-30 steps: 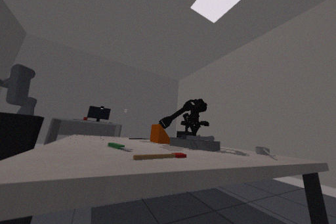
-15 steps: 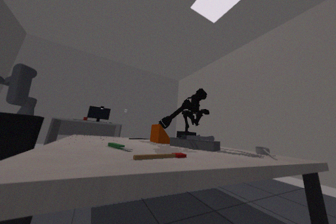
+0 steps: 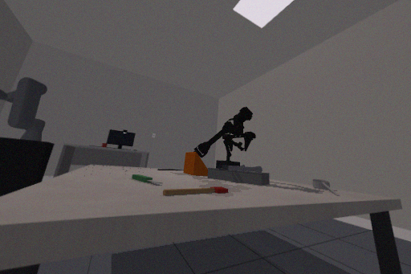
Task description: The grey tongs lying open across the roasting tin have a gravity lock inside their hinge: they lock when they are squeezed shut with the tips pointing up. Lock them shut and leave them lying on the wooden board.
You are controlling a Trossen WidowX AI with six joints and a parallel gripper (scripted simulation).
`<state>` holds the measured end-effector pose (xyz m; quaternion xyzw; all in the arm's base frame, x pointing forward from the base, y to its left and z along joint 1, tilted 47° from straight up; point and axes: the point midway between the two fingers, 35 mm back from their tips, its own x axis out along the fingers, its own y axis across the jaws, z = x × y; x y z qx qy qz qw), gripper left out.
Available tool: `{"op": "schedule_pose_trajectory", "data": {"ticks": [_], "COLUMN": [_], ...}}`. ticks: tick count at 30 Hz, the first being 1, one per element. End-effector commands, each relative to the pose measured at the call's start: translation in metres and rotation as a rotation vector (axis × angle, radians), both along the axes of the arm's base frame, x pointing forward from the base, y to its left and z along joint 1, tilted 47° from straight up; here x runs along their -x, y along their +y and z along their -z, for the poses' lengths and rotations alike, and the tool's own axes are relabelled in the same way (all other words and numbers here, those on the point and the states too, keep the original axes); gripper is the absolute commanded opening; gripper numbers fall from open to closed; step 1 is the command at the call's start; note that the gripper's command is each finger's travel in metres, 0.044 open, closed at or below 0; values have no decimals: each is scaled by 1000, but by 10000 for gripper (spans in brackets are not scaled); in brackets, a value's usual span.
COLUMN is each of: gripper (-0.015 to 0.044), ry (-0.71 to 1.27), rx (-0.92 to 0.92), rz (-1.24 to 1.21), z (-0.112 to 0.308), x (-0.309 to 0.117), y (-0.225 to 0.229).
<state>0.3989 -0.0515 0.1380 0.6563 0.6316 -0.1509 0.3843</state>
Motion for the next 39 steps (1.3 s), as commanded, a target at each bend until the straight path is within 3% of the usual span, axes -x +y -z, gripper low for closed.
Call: {"op": "schedule_pose_trajectory", "data": {"ticks": [1,4,39], "gripper": [440,440,440], "ry": [94,164,164], "rx": [-19,-31,-28], "rz": [63,117,117], "z": [12,22,45], "x": [2,3,-4], "y": [16,26,49]}}
